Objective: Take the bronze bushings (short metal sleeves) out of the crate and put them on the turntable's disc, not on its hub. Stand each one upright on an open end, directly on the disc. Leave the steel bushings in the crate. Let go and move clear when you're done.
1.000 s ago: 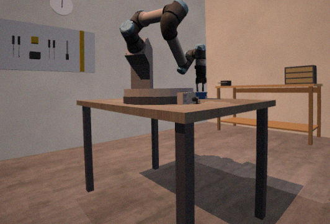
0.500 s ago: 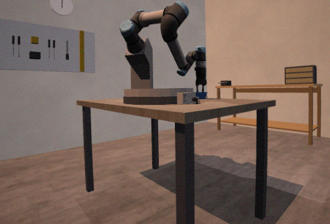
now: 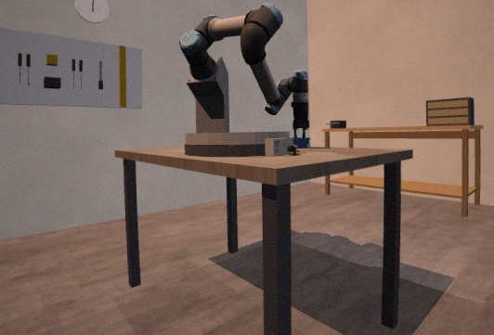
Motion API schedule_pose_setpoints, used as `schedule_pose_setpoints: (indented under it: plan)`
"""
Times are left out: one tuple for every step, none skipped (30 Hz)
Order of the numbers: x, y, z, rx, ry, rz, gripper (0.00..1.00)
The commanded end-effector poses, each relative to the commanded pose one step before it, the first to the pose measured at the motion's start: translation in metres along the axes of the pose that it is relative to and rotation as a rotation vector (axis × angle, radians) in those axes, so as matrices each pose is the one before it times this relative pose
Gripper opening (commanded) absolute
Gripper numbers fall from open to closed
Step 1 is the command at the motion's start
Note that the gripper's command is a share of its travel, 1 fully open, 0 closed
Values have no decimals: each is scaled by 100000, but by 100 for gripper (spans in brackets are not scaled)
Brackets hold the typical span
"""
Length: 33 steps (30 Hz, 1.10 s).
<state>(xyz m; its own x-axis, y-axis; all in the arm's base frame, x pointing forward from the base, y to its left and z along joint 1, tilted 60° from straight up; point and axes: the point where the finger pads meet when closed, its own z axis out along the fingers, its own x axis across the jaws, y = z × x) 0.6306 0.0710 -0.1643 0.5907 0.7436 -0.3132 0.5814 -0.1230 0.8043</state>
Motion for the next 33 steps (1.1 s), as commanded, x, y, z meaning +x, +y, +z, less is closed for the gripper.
schedule_pose_setpoints:
  plan:
    - [120, 140, -43, -223, 239, 201, 76]
    - [0, 0, 0, 0, 0, 0, 76]
    - [0, 0, 0, 0, 0, 0, 76]
    - [0, 0, 0, 0, 0, 0, 76]
    - [0, 0, 0, 0, 0, 0, 76]
    - [0, 0, 0, 0, 0, 0, 76]
    - [0, 0, 0, 0, 0, 0, 76]
    - [0, 0, 0, 0, 0, 0, 76]
    - [0, 0, 0, 0, 0, 0, 76]
    - [0, 0, 0, 0, 0, 0, 76]
    - [0, 0, 0, 0, 0, 0, 76]
    - [0, 0, 0, 0, 0, 0, 76]
    - [0, 0, 0, 0, 0, 0, 76]
    - [0, 0, 0, 0, 0, 0, 76]
    - [0, 0, 0, 0, 0, 0, 76]
    - [0, 0, 0, 0, 0, 0, 76]
    - [0, 0, 0, 0, 0, 0, 76]
    - [0, 0, 0, 0, 0, 0, 76]
    - [0, 0, 0, 0, 0, 0, 76]
    - [0, 0, 0, 0, 0, 0, 76]
    - [0, 0, 0, 0, 0, 0, 76]
    - [0, 0, 0, 0, 0, 0, 76]
    - [0, 0, 0, 0, 0, 0, 76]
    - [0, 0, 3, 0, -1, 1, 76]
    - [1, 2, 19, -2, -4, 9, 76]
    - [2, 6, 48, -5, -9, 22, 76]
    - [0, 0, 0, 0, 0, 0, 76]
    - [0, 0, 0, 0, 0, 0, 76]
    - [4, 10, 85, -8, -19, 42, 76]
    - [-18, -22, 120, 36, -47, -3, 76]
    - [-16, -21, 123, 35, -24, 1, 76]
    - [2, -1, 120, 4, 9, 0, 76]
    - [0, 0, 141, 0, 0, 0, 76]
